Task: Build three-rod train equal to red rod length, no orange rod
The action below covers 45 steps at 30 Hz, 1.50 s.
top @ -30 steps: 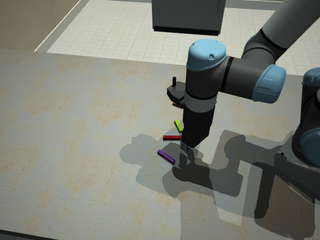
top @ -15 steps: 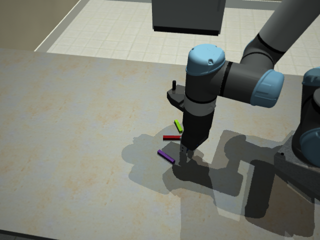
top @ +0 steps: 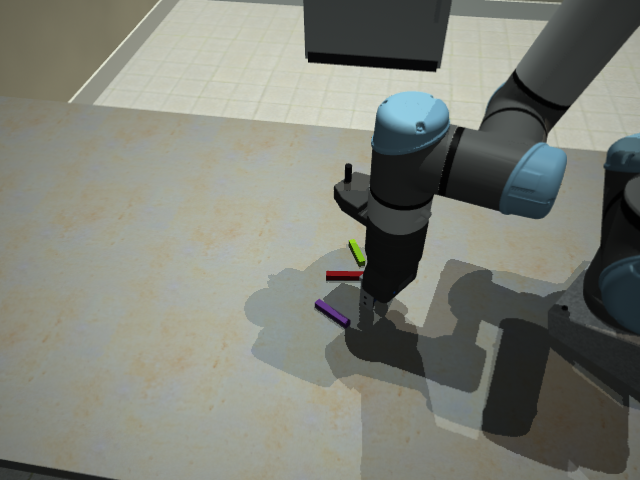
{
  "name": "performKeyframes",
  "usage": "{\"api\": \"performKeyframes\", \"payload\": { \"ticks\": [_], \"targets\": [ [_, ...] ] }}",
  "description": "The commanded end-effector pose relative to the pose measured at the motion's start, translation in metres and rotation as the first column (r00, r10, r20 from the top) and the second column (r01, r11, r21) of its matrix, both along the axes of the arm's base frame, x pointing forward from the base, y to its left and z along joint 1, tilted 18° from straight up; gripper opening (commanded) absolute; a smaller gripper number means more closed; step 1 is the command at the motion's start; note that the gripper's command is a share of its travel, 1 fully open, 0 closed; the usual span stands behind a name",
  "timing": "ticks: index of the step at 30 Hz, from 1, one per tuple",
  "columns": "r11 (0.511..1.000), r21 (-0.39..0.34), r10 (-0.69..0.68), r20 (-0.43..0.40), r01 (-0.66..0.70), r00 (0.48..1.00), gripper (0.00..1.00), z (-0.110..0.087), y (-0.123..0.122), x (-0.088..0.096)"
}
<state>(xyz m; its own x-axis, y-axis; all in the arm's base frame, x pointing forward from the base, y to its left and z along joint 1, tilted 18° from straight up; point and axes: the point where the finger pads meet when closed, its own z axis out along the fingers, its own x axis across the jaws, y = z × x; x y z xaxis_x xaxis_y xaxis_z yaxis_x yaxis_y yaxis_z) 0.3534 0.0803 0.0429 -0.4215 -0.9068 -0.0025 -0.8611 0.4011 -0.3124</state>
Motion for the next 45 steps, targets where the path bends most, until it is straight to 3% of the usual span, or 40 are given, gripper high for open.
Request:
{"api": "performKeyframes", "payload": {
  "ticks": [1, 26, 27, 45],
  "targets": [
    [1.0, 0.0, 0.0, 0.001, 0.0, 1.0, 0.54, 0.0003, 0.0001, 0.0003],
    [1.0, 0.0, 0.0, 0.001, 0.0, 1.0, 0.54, 0.0003, 0.0001, 0.0003],
    [1.0, 0.0, 0.0, 0.001, 0.0, 1.0, 0.24, 0.0003, 0.0001, 0.0003],
    [1.0, 0.0, 0.0, 0.001, 0.0, 1.0, 0.24, 0.0003, 0.0001, 0.0003]
  ]
}}
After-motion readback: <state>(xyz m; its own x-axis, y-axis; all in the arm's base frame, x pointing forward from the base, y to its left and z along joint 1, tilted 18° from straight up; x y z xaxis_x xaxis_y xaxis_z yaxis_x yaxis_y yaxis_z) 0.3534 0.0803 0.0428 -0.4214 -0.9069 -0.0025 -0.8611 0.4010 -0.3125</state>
